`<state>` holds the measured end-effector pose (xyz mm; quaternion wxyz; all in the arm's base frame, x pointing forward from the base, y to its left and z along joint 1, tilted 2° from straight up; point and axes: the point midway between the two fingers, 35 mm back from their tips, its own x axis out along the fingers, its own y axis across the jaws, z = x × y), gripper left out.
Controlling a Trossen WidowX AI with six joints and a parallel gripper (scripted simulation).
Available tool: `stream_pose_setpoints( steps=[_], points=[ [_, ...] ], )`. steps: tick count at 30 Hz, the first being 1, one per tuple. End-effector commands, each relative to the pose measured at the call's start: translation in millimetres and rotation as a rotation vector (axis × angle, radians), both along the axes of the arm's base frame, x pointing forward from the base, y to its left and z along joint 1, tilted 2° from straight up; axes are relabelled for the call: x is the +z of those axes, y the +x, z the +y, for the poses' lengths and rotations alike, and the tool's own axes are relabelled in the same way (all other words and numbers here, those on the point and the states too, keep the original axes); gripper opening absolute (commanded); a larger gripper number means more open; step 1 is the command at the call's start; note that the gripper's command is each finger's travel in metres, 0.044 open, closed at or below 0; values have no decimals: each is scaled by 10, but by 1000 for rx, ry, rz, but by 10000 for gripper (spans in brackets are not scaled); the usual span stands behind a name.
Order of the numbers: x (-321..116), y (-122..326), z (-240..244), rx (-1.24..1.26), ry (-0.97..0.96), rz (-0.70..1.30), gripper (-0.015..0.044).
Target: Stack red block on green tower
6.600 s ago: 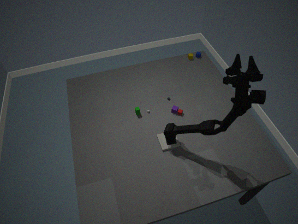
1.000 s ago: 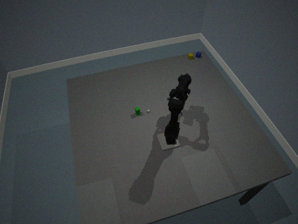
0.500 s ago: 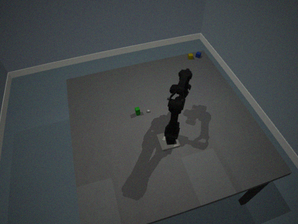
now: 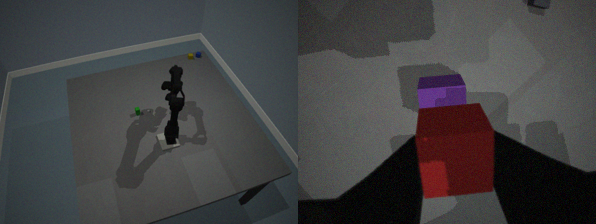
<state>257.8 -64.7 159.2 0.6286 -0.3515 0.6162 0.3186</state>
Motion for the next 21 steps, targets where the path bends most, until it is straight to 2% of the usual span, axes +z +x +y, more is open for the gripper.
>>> stream_pose_setpoints(
  steps=[1, 21],
  points=[
    [-3, 65, 123, -4, 0, 4, 0],
    [-12, 367, 1099, -4, 9, 3, 0]
  ],
)
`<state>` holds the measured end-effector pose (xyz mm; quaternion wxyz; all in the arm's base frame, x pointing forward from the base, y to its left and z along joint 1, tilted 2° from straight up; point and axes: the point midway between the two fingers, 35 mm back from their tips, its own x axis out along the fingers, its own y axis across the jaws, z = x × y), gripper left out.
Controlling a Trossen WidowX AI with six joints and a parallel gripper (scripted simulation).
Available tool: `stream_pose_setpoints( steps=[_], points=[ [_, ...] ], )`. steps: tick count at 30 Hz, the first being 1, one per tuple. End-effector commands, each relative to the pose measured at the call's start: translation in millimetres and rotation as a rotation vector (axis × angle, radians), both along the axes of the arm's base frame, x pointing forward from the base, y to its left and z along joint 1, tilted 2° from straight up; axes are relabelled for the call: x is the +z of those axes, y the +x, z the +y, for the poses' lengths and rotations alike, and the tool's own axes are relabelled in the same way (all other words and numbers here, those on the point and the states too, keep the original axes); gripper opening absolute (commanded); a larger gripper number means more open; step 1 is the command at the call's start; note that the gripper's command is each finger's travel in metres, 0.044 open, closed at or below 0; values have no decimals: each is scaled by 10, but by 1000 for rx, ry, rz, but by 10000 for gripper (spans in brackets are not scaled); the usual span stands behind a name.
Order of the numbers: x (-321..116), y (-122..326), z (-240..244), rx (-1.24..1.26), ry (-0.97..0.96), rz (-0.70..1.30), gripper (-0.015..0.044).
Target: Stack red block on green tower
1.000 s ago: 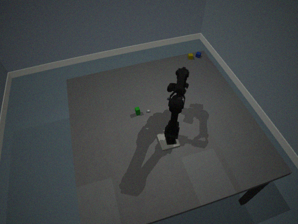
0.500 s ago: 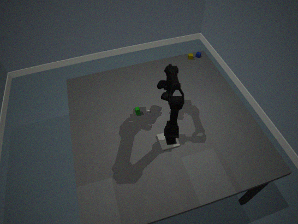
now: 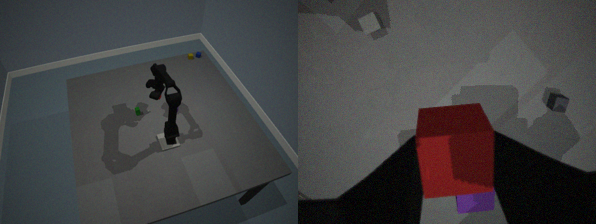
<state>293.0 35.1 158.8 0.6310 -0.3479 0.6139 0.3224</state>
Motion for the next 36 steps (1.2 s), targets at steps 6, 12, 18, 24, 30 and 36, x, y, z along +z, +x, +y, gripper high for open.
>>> stream_pose_setpoints(
  steps=[6, 12, 18, 24, 30, 36],
  points=[
    [-16, 36, 425, -4, -1, 4, 0],
    [-28, 19, 757, -4, 1, 4, 0],
    [-43, -35, 1092, -5, 3, 4, 0],
    [-61, -128, 1427, -5, 4, 5, 0],
    [-78, -200, 1620, -4, 5, 4, 0],
    [-281, -193, 1615, -4, 5, 4, 0]
  ],
)
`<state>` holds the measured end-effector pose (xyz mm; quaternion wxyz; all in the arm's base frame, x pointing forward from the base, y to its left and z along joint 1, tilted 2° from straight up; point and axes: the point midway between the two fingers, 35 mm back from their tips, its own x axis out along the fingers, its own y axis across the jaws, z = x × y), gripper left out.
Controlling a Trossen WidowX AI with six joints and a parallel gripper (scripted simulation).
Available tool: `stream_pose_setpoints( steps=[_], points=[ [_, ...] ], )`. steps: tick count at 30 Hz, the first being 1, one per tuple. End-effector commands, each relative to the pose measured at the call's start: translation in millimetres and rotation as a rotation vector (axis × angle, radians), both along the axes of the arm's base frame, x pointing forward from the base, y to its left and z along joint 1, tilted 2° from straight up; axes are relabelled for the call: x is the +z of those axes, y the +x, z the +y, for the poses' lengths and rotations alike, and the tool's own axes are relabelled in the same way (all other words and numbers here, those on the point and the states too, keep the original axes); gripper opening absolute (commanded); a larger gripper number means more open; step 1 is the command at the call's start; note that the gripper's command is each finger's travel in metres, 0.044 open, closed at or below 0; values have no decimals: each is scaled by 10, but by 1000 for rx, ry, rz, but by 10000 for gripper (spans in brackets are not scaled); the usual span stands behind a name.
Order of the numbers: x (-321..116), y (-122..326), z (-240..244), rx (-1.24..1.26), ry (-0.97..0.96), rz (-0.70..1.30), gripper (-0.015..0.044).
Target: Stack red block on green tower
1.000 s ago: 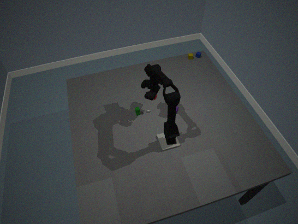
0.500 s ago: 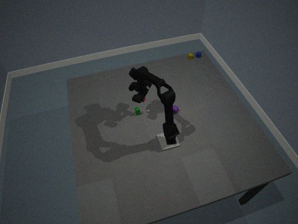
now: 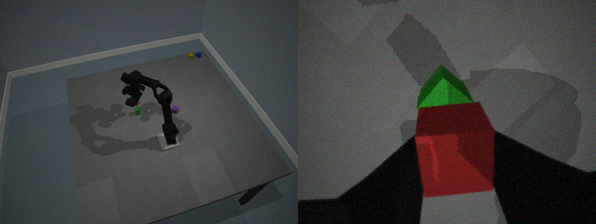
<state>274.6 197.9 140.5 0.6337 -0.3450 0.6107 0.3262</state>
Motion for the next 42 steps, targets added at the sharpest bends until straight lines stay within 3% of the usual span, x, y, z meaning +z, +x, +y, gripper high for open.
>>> stream_pose_setpoints(
  steps=[1, 16, 42],
  points=[
    [-136, -9, -15, -6, -7, 7, 0],
    [-488, -4, -32, -6, -7, 7, 0],
    [-502, -4, -33, -6, -7, 7, 0]
  ],
)
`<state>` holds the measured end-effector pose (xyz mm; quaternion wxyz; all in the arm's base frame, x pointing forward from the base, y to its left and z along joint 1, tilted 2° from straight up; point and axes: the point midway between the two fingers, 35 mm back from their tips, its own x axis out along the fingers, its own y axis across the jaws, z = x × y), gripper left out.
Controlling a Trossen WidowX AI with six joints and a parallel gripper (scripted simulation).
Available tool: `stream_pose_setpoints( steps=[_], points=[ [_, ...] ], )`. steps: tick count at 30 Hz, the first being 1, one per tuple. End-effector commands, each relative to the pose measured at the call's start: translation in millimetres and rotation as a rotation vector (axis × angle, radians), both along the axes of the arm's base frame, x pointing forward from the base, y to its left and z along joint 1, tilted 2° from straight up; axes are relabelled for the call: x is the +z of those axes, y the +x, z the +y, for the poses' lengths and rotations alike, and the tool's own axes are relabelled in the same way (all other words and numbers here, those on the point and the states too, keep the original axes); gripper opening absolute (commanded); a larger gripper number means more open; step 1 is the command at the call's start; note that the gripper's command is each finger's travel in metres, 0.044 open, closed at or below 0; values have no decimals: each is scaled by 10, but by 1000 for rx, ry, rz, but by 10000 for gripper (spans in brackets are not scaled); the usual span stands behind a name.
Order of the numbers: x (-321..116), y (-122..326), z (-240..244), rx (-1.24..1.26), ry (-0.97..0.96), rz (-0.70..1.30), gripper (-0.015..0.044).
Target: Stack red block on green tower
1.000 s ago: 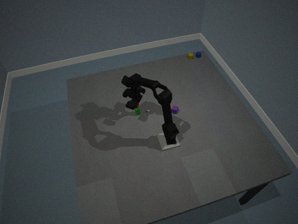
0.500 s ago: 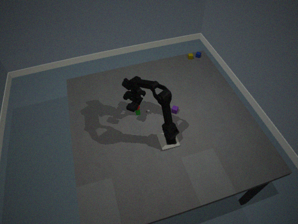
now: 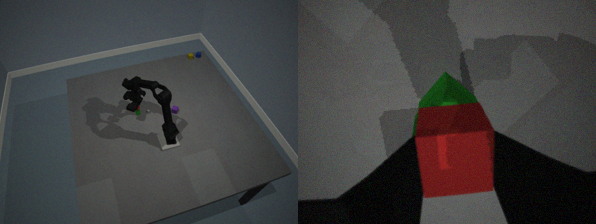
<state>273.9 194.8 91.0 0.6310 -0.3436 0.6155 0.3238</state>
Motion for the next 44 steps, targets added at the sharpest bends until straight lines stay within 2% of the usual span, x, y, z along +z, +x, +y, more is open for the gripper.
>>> stream_pose_setpoints(
  steps=[1, 7, 24, 44],
  points=[
    [-6, 4, -1, 0, -1, -1, 0],
    [35, 3, -1, 0, -1, -1, 0],
    [6, 2, 2, 0, 0, 0, 440],
    [6, 2, 2, 0, 0, 0, 440]
  ],
)
